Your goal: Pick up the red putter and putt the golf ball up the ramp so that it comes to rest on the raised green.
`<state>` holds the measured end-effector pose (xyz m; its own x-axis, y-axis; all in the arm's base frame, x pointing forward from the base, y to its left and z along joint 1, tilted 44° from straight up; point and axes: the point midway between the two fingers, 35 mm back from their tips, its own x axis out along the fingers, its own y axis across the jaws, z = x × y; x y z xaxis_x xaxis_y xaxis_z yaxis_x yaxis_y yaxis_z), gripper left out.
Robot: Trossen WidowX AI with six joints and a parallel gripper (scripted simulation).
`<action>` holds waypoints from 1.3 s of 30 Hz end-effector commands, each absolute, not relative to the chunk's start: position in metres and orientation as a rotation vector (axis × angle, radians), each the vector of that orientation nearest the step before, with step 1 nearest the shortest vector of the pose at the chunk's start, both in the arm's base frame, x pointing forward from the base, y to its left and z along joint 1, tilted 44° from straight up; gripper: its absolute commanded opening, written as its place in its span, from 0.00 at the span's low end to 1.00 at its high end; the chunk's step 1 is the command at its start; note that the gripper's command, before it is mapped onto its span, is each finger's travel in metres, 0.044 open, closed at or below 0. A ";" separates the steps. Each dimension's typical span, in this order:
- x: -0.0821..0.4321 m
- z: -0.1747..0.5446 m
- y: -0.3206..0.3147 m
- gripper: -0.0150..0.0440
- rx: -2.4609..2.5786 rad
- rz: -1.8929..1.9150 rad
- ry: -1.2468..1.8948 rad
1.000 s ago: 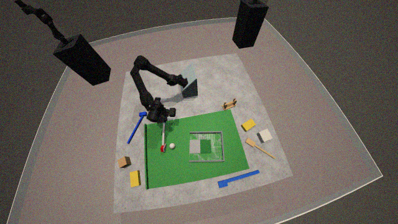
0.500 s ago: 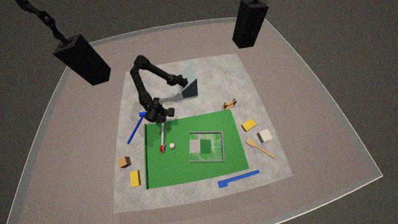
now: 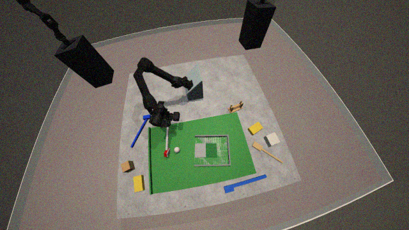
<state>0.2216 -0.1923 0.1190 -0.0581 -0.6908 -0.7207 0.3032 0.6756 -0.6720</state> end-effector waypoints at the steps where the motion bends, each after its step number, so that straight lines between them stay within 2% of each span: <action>1: 0.238 0.085 -0.160 0.25 -0.352 -0.814 1.421; 8: 0.249 0.041 -0.112 0.25 -0.367 -0.819 1.414; 23: 0.253 0.082 -0.072 0.25 -0.365 -0.817 1.415; 39: 0.252 0.077 -0.076 0.25 -0.374 -0.814 1.424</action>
